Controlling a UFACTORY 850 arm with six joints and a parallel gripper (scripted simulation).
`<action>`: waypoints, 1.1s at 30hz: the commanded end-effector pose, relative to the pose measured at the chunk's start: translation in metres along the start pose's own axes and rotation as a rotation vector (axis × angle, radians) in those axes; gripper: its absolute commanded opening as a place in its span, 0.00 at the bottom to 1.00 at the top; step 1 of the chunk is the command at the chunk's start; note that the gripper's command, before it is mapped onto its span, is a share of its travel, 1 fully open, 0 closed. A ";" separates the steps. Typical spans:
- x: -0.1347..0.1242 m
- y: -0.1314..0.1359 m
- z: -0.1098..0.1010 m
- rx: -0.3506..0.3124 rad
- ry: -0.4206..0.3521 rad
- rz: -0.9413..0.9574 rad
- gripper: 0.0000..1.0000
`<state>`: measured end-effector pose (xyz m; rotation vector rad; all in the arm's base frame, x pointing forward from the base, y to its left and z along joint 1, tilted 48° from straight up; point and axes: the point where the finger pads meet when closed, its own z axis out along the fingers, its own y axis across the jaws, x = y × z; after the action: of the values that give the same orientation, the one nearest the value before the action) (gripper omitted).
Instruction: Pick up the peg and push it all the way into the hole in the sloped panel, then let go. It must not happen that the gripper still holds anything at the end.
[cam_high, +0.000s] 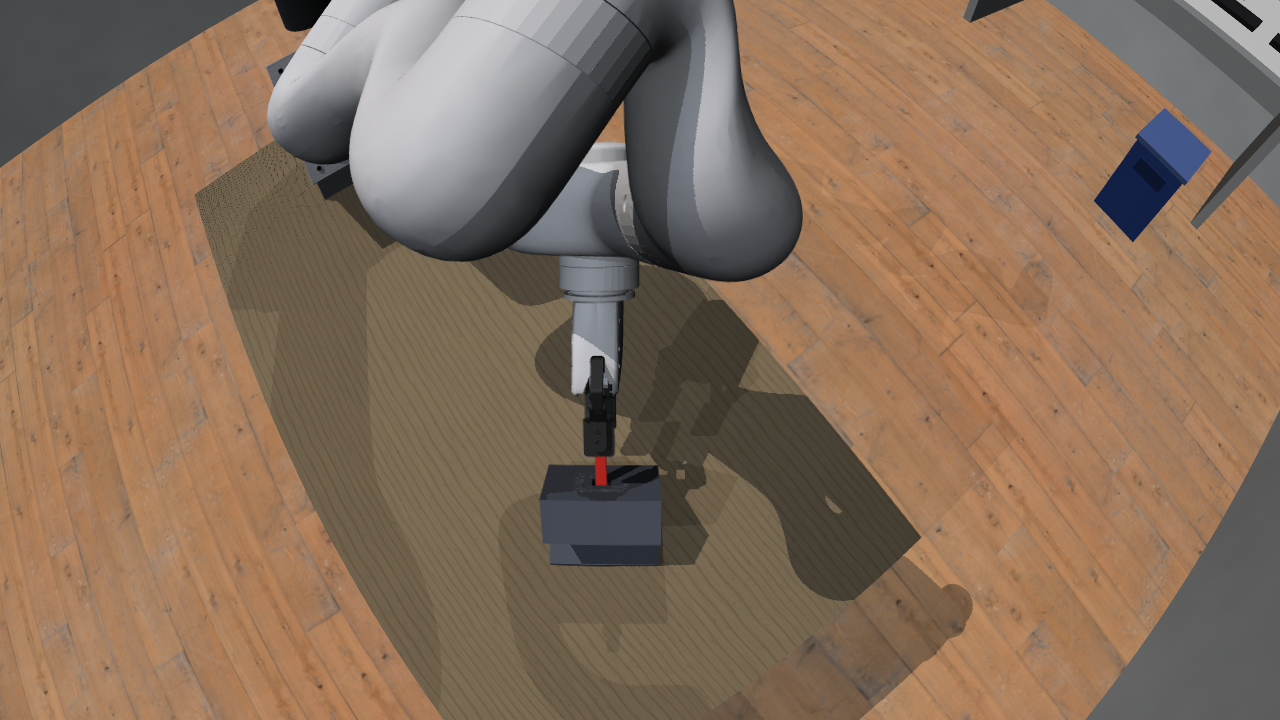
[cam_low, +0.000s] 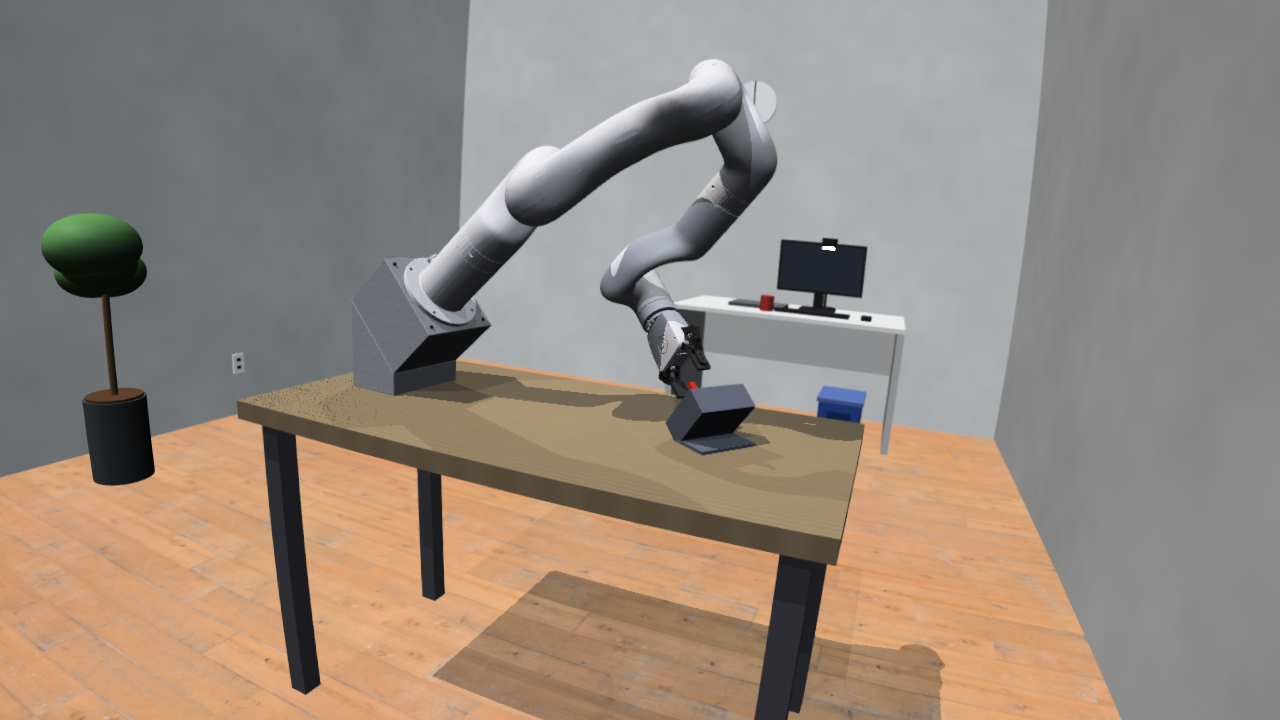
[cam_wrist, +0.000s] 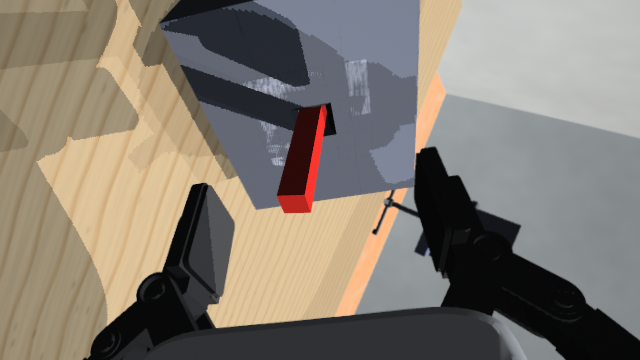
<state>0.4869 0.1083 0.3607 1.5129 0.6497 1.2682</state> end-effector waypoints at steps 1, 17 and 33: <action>0.001 0.000 -0.011 0.001 0.001 0.001 1.00; 0.002 -0.001 -0.056 0.001 0.000 0.002 1.00; 0.001 -0.001 -0.087 -0.001 0.001 -0.001 1.00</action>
<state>0.4088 0.1388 0.3549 1.5121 0.6506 1.2687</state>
